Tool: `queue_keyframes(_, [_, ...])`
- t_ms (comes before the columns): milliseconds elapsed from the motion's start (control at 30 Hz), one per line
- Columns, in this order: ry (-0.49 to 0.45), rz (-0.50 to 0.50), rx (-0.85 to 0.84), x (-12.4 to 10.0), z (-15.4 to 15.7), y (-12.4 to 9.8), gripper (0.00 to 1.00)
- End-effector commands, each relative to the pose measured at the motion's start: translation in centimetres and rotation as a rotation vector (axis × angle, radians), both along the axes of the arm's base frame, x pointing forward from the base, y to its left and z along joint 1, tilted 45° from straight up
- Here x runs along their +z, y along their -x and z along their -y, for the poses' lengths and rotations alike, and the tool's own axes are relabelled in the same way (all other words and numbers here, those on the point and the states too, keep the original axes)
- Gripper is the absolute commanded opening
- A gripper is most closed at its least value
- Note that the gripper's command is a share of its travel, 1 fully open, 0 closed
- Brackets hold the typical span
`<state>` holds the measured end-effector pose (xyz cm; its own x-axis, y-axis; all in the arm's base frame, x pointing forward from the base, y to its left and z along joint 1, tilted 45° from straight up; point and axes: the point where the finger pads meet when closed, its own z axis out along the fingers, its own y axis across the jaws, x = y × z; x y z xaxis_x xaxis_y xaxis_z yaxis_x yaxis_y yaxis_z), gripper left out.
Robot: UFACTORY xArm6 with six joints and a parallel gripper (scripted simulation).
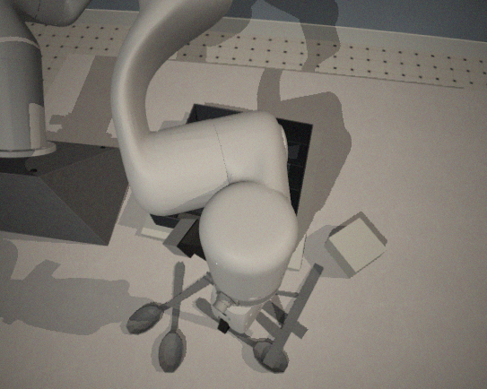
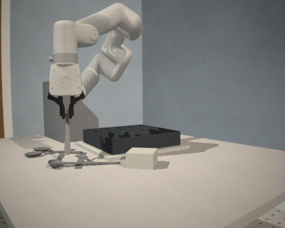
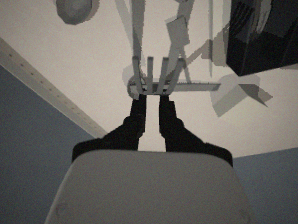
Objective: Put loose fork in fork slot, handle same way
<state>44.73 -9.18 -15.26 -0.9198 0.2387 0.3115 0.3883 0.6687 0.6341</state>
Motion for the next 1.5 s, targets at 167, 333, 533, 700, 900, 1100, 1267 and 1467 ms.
queue_keyframes(167, [0.002, 0.003, -0.001, 0.4, 0.4, -0.1, 0.03])
queue_keyframes(333, [0.002, 0.003, -0.001, 0.4, 0.4, -0.1, 0.03])
queue_keyframes(533, [0.002, 0.003, -0.001, 0.4, 0.4, -0.1, 0.03])
queue_keyframes(700, [0.002, 0.003, -0.001, 0.4, 0.4, -0.1, 0.03])
queue_keyframes(900, [0.002, 0.003, -0.001, 0.3, 0.4, -0.1, 0.03])
queue_keyframes(1100, [0.002, 0.003, -0.001, 0.1, 0.2, -0.1, 0.03])
queue_keyframes(1267, [0.002, 0.003, -0.001, -0.5, -0.5, -0.1, 0.03])
queue_keyframes(1467, [0.002, 0.003, -0.001, -1.8, -1.7, 0.0, 0.03])
